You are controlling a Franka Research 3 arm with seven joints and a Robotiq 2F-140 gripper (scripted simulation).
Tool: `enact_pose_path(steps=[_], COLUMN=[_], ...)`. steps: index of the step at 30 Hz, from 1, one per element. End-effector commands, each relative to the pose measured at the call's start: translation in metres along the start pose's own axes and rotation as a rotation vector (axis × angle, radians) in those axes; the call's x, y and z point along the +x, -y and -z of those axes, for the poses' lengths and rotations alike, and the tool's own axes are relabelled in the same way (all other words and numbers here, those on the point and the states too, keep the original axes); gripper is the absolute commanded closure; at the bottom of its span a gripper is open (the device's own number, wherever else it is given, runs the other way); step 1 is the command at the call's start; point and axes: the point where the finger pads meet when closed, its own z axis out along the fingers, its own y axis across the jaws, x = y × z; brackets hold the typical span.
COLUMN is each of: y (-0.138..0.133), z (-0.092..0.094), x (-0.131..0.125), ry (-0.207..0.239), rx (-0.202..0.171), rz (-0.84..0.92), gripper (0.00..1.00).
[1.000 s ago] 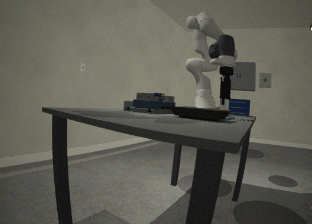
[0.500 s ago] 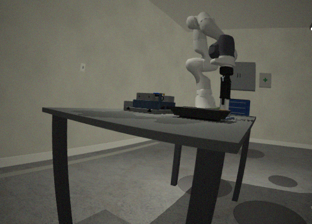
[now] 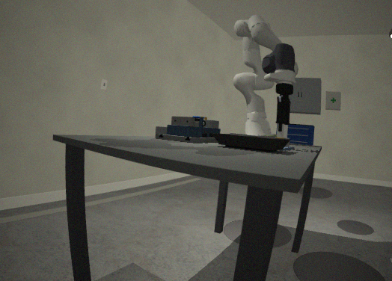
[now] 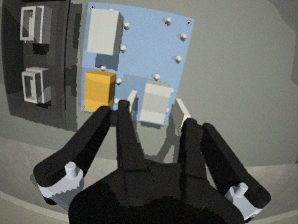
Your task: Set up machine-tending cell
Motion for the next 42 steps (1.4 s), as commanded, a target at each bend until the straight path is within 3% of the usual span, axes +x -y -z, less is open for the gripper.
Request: enact_pose_path(steps=[1,11,12,42], y=[0.0,0.0,0.0,0.0], z=[-0.0008,-0.0008,-0.0008,-0.0008], x=[-0.0003,-0.0003,-0.0003,-0.0003], ry=[0.0,0.0,0.0,0.0], rx=[0.002,0.002,0.002,0.002], rz=[-0.004,-0.004,-0.004,-0.004], gripper=[0.6,0.6,1.0,1.0])
